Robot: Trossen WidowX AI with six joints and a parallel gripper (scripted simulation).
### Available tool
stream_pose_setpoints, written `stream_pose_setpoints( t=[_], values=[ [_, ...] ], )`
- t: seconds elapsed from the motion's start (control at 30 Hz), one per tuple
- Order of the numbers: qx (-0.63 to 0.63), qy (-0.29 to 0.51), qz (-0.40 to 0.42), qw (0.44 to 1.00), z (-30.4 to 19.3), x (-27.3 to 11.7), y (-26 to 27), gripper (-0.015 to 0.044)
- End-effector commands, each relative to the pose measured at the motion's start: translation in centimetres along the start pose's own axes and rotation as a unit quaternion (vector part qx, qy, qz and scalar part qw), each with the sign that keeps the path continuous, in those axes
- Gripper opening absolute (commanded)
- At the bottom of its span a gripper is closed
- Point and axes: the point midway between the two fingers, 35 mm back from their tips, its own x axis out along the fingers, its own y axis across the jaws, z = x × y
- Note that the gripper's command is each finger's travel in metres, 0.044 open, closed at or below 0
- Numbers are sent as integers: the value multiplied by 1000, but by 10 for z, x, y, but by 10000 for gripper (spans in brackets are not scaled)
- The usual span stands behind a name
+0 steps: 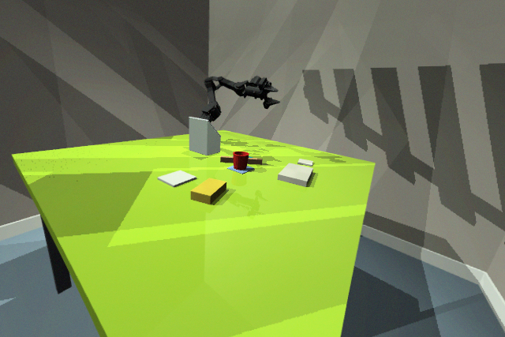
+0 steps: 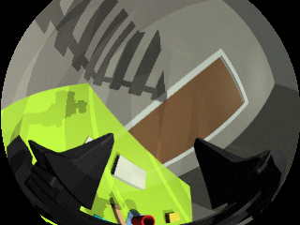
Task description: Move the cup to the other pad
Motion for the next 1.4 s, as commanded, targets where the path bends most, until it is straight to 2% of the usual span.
stream_pose_setpoints(
  t=[0.0,0.17,0.3,0.5,0.67,0.8,0.93,1.0,1.07,1.37],
  values=[
    [4,5,0,1000,-3,1,-1,374],
    [100,139,-5,985,-67,29,-19,243],
    [198,258,-21,945,-122,47,-31,148],
    [357,414,-72,835,-203,52,-49,148],
    [489,514,-134,691,-265,40,-59,148],
    [591,573,-194,534,-309,19,-59,148],
    [669,602,-257,352,-344,-3,-57,148],
    [686,606,-275,294,-354,-10,-58,148],
    [690,606,-279,280,-358,-11,-60,148],
    [690,606,-279,280,-359,-11,-59,148]
  ],
)
